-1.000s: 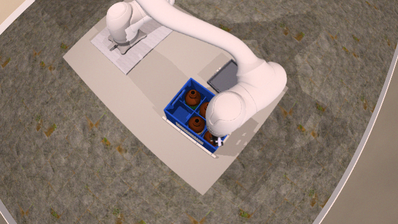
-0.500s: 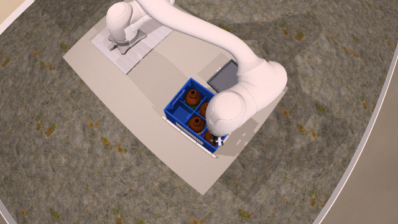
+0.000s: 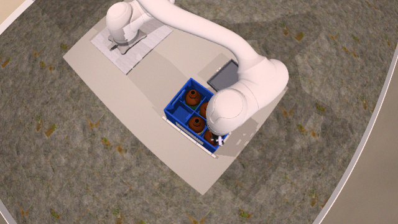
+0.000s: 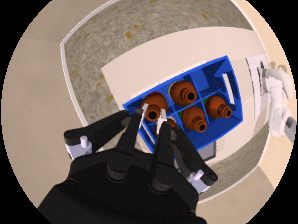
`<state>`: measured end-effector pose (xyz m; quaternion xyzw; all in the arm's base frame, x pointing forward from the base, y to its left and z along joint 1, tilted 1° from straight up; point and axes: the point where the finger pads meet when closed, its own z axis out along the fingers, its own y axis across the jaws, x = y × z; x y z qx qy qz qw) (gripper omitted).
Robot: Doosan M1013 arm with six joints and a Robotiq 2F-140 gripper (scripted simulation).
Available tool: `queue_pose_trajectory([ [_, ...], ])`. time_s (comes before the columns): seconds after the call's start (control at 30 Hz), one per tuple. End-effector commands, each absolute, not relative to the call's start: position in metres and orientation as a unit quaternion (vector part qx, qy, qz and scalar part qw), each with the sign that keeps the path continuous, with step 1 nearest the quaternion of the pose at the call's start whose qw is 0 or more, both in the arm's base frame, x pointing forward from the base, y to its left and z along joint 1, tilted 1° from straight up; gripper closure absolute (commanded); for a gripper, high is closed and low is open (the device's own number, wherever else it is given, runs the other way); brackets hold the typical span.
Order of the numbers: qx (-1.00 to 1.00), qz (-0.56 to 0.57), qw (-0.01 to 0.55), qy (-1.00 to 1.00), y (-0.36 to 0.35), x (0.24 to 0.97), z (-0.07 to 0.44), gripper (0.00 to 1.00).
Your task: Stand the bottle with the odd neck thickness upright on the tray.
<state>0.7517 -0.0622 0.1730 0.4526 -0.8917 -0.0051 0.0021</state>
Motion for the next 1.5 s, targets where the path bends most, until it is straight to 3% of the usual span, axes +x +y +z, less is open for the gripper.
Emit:
queue_pose_trajectory([
  [0.0,0.453,-0.005,0.002,-0.892,-0.062,0.752,0.176,1.00],
  [1.47,0.453,-0.005,0.002,-0.892,-0.061,0.751,0.195,1.00],
])
